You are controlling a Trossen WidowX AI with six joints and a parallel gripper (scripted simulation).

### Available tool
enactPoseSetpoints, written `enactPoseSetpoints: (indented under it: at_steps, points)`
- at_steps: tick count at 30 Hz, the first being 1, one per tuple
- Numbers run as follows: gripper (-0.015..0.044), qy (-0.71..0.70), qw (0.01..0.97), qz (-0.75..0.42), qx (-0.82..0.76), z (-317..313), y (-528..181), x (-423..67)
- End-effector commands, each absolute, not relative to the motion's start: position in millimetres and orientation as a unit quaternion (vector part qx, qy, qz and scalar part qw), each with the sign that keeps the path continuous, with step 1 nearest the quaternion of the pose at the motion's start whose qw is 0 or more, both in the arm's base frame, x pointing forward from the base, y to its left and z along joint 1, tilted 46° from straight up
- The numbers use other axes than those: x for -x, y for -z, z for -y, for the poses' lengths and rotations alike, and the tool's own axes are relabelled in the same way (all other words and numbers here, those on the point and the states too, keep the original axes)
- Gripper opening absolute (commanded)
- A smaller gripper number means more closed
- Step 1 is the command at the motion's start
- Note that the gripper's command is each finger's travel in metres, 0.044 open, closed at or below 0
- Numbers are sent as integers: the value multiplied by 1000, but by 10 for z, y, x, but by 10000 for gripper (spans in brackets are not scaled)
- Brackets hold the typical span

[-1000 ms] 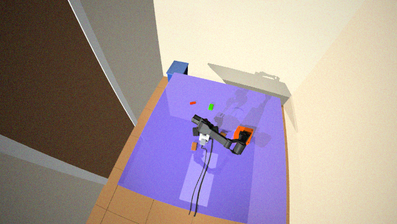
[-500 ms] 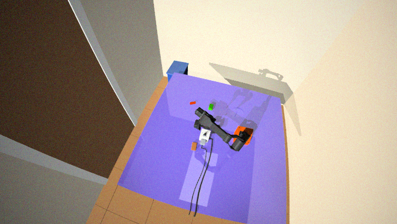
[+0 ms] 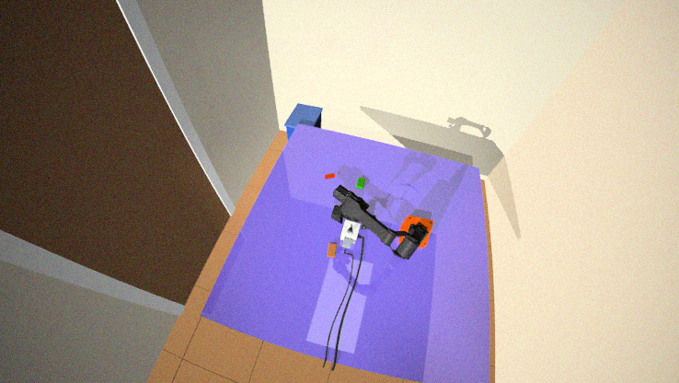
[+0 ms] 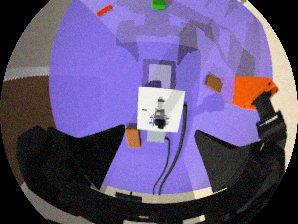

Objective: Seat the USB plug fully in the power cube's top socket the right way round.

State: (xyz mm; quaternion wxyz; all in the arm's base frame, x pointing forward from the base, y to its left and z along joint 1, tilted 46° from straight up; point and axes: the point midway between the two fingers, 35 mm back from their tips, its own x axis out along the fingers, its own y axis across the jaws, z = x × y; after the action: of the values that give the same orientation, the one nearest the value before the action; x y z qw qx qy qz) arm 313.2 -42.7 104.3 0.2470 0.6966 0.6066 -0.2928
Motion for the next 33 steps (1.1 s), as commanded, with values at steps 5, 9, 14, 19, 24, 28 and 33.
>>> enactPoseSetpoints:
  at_steps: [5,9,14,19,24,28,33]
  points:
    - [440,293,244,-607,-697,354,-977,-3133]
    - [440,293,243,-607,-697,326,-950,-3137]
    - [440,293,243,-607,-698,294,-918,-3141]
    - [440,293,243,-607,-698,290,-914,-3141]
    - [309,292,247,-607,-696,305,-927,-3146]
    - [204,292,247,-607,-696,305,-927,-3146]
    - [72,292,247,-607,-696,305,-927,-3146]
